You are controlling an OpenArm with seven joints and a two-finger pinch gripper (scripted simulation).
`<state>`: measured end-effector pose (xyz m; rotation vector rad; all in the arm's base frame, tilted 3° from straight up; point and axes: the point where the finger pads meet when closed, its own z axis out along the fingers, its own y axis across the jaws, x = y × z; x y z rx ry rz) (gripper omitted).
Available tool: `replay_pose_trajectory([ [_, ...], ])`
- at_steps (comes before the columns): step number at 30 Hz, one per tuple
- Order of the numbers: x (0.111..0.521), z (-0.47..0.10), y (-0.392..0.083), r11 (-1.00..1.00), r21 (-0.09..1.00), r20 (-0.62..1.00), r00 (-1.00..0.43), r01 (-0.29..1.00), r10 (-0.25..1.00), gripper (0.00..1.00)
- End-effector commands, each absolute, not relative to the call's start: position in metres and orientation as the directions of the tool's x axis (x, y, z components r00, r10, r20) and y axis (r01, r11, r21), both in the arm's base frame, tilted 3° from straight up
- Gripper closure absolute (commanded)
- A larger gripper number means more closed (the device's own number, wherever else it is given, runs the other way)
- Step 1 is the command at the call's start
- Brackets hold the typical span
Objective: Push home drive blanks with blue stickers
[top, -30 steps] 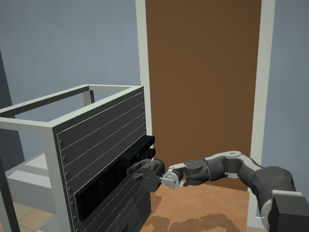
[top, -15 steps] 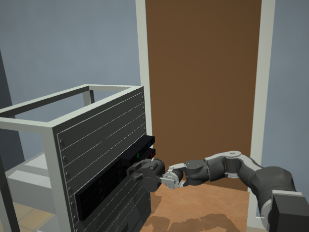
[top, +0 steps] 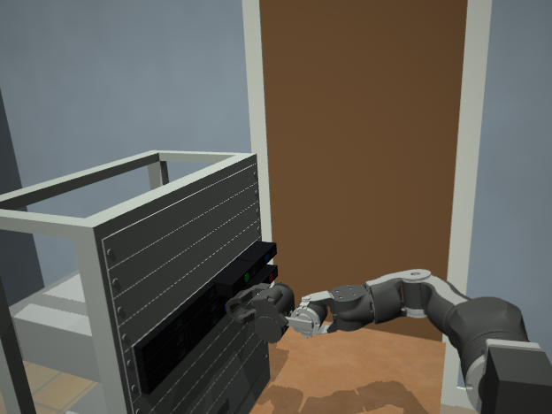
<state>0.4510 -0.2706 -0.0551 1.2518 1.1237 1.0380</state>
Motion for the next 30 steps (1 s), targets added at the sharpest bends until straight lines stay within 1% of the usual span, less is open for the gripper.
replay_pose_trajectory([
  [1,0.451,-0.047,-0.263,0.054,0.999,-0.053,0.140,-0.002,0.989,1.00],
  [6,0.438,-0.047,-0.261,0.054,0.999,-0.053,0.140,-0.002,0.989,1.00],
  [13,0.407,-0.047,-0.256,0.054,0.999,-0.053,0.140,-0.003,0.989,1.00],
  [15,0.407,-0.047,-0.256,0.054,0.999,-0.053,0.140,-0.003,0.989,1.00],
  [24,0.368,-0.047,-0.250,0.054,0.999,-0.053,0.141,-0.003,0.989,1.00],
  [30,0.353,-0.048,-0.248,0.055,0.999,-0.054,0.141,-0.003,0.989,1.00],
])
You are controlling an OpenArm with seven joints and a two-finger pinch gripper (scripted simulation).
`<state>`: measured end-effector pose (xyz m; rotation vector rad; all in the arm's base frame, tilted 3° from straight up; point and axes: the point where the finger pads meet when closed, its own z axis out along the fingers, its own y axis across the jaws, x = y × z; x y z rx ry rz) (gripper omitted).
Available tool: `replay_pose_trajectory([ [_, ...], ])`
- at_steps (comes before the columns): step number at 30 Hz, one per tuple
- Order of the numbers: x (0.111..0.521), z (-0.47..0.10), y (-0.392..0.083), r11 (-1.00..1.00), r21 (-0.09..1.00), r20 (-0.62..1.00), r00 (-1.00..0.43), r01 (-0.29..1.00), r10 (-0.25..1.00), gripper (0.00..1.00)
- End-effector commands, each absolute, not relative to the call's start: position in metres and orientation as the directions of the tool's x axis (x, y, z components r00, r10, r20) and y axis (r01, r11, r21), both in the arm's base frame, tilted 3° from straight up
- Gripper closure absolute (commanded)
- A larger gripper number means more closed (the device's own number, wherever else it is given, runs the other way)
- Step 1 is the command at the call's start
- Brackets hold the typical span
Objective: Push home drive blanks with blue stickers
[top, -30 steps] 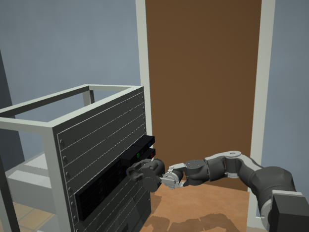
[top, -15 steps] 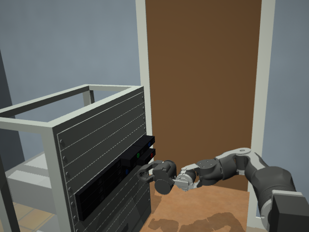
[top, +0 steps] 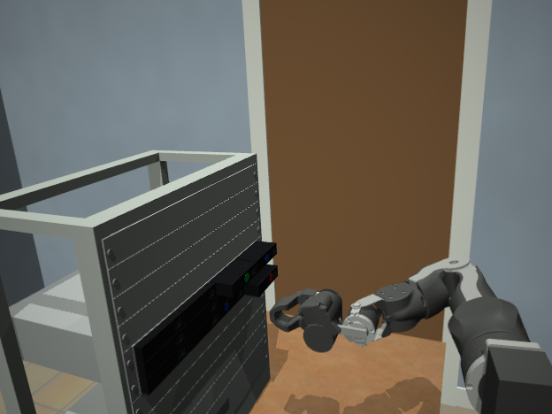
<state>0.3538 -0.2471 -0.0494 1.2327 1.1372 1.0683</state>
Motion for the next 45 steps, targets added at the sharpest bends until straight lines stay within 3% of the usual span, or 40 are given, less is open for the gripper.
replay_pose_trajectory([
  [1,0.353,-0.048,-0.248,0.055,0.999,-0.054,0.141,-0.003,0.989,1.00],
  [19,0.347,-0.044,-0.259,0.054,0.999,-0.053,0.145,0.000,0.988,1.00],
  [34,0.329,0.003,-0.358,0.053,0.999,-0.052,0.145,0.000,0.988,1.00],
  [45,0.329,0.006,-0.365,0.053,0.999,-0.052,0.145,0.000,0.988,1.00],
])
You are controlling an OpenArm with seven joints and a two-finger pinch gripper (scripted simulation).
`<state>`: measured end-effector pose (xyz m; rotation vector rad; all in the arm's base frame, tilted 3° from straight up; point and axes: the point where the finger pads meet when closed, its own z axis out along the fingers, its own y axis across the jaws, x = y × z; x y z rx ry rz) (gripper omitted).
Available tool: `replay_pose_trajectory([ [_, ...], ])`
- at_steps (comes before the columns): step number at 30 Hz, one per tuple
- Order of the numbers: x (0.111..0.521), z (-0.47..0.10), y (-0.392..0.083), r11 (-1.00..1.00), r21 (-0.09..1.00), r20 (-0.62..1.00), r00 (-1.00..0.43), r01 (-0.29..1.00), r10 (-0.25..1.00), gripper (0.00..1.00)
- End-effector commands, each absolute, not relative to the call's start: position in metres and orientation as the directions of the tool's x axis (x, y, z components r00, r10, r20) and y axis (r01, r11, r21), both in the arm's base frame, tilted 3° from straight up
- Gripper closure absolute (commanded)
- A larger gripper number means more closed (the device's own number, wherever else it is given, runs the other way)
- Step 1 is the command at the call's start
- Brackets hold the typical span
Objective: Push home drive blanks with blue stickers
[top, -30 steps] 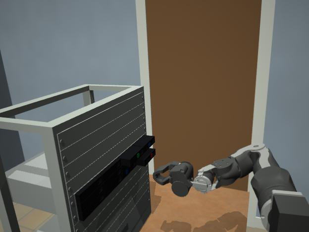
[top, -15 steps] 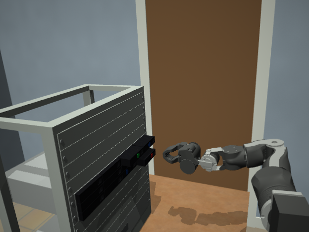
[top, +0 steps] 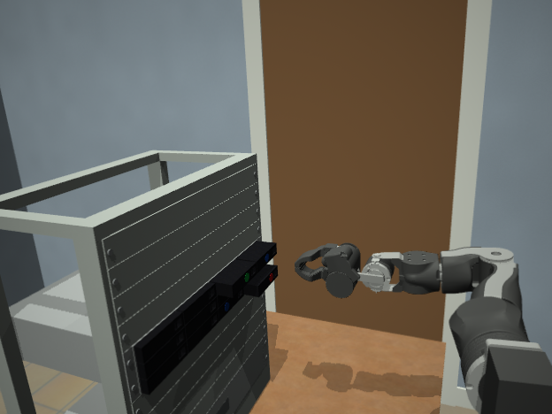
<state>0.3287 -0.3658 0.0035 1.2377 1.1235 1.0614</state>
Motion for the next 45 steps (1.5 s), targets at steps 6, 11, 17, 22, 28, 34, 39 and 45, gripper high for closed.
replay_pose_trajectory([
  [6,0.342,0.006,-0.367,0.052,0.999,-0.052,0.145,0.000,0.988,1.00],
  [11,0.352,0.007,-0.368,0.052,0.999,-0.052,0.144,-0.001,0.988,1.00],
  [17,0.371,0.007,-0.371,0.052,0.999,-0.051,0.144,-0.001,0.988,1.00],
  [22,0.383,0.007,-0.372,0.052,0.999,-0.051,0.143,-0.001,0.988,1.00],
  [28,0.389,0.007,-0.373,0.052,0.999,-0.051,0.143,0.000,0.988,1.00],
  [34,0.393,0.007,-0.373,0.053,0.999,-0.052,0.142,-0.001,0.989,1.00],
  [39,0.393,0.007,-0.373,0.053,0.999,-0.052,0.141,-0.001,0.989,1.00],
  [45,0.393,0.007,-0.373,0.053,0.999,-0.052,0.141,-0.001,0.989,1.00],
])
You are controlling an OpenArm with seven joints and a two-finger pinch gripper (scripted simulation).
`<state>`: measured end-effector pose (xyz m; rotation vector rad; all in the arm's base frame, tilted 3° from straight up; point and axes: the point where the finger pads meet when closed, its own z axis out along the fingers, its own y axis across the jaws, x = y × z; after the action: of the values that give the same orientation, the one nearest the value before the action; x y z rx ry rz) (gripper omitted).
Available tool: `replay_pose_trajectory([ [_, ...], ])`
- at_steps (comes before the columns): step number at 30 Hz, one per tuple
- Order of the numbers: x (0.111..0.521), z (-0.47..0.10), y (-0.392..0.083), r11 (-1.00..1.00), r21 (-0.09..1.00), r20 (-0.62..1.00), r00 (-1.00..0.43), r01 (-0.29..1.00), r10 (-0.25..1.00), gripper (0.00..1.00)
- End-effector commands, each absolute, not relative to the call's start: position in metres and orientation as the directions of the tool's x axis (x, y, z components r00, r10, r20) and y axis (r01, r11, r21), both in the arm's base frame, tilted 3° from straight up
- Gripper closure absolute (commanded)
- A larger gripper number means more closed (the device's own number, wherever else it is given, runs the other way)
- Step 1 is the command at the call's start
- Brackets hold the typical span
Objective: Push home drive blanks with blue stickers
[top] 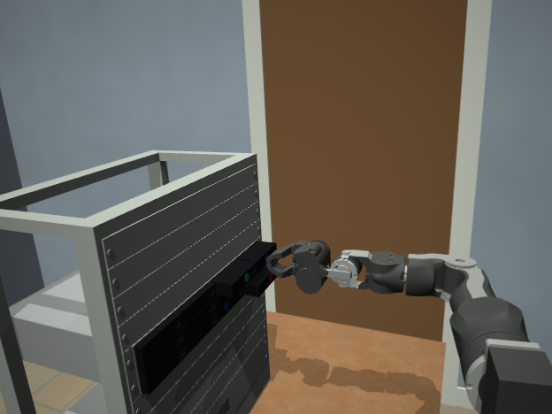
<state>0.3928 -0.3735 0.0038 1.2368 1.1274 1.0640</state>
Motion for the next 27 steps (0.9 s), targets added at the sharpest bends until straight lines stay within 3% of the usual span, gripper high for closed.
replay_pose_trajectory([
  [1,0.3930,0.0073,-0.3730,0.053,0.999,-0.052,0.141,-0.001,0.989,1.00],
  [27,0.3934,0.0102,-0.3717,0.053,0.999,-0.052,0.141,-0.002,0.989,1.00],
])
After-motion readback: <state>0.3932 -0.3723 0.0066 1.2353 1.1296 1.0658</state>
